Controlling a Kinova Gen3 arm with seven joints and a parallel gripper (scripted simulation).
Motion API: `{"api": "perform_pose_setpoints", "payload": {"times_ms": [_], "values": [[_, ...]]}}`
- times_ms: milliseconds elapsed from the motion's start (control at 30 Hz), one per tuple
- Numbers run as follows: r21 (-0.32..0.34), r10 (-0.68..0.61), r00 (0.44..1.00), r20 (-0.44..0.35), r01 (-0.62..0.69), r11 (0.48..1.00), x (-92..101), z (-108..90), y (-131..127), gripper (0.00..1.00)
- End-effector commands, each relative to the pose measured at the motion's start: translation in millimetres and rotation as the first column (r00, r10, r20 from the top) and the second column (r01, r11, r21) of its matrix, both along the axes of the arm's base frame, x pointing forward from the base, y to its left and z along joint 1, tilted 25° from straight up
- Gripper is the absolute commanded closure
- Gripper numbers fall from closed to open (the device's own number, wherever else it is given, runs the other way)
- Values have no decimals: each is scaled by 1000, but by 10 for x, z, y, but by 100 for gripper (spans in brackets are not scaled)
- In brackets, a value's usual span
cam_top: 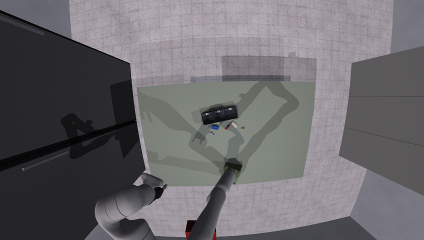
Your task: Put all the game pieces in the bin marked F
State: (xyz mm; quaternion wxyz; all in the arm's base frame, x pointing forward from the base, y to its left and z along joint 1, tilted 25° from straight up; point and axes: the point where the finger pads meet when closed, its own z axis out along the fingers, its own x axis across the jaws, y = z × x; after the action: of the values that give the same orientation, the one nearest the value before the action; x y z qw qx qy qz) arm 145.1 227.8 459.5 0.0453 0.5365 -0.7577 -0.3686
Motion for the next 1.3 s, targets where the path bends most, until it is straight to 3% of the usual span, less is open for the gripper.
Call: {"api": "perform_pose_setpoints", "payload": {"times_ms": [0, 533, 567, 1033, 1100, 1267], "values": [[1, 0, 1000, 1, 0, 1000, 0, 5, -2, 0], [1, 0, 1000, 1, 0, 1000, 0, 5, -2, 0], [1, 0, 1000, 1, 0, 1000, 11, -70, 32, 69], [1, 0, 1000, 1, 0, 1000, 165, -1124, 509, 69], [1, 0, 1000, 1, 0, 1000, 165, -1124, 509, 69], [1, 0, 1000, 1, 0, 1000, 214, -1454, 658, 69]]}}
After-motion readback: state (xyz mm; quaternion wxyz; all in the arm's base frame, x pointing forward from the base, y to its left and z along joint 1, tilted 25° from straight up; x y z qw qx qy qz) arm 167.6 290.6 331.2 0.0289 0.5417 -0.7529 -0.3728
